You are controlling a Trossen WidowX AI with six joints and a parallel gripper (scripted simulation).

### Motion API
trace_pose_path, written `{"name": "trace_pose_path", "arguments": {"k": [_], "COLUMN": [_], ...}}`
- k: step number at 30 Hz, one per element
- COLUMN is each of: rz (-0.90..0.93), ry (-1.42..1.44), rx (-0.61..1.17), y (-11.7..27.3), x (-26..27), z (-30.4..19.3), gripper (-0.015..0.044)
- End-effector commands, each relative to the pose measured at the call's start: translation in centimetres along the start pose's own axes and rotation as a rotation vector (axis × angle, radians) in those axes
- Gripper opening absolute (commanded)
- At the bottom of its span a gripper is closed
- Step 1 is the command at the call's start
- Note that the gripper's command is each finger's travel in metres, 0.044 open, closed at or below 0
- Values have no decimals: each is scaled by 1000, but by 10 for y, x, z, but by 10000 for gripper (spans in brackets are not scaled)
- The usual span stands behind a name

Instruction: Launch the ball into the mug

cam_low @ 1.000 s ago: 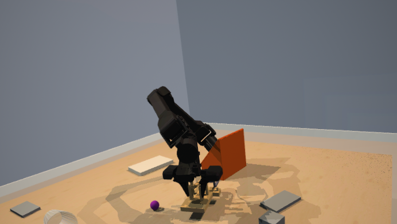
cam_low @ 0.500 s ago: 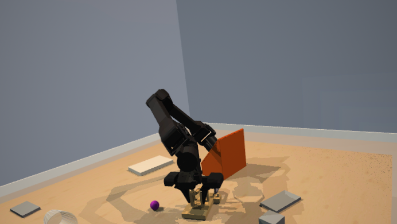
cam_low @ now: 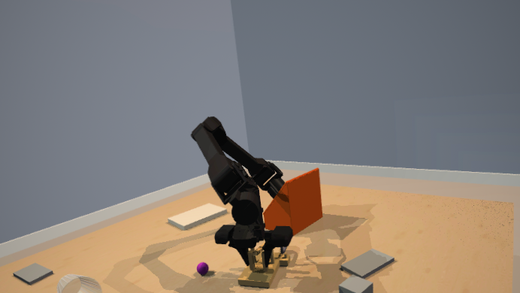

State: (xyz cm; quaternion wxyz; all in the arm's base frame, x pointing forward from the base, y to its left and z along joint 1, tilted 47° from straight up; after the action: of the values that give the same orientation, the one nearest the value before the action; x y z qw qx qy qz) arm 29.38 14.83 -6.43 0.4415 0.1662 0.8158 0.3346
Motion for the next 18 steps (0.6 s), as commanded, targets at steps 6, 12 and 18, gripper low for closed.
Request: {"name": "trace_pose_path", "arguments": {"k": [6, 12, 18], "rz": [0, 5, 5], "ry": [-2, 1, 1], "rx": [-2, -2, -1], "y": [4, 90, 101], "x": [0, 1, 1], "z": [1, 1, 0], "gripper": [394, 440, 440]}}
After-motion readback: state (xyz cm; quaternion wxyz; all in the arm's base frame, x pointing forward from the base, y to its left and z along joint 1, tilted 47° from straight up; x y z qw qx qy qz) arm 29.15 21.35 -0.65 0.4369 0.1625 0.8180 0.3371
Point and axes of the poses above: the point midway between the two fingers, 35 mm back from their tips, its own y axis back along the fingers, its own x axis across the jaws, z = x × y, the point moved 9 cm from there along y, back along the fingers, and after that the axes turned 8 degrees about y, right-handed, at the moved point
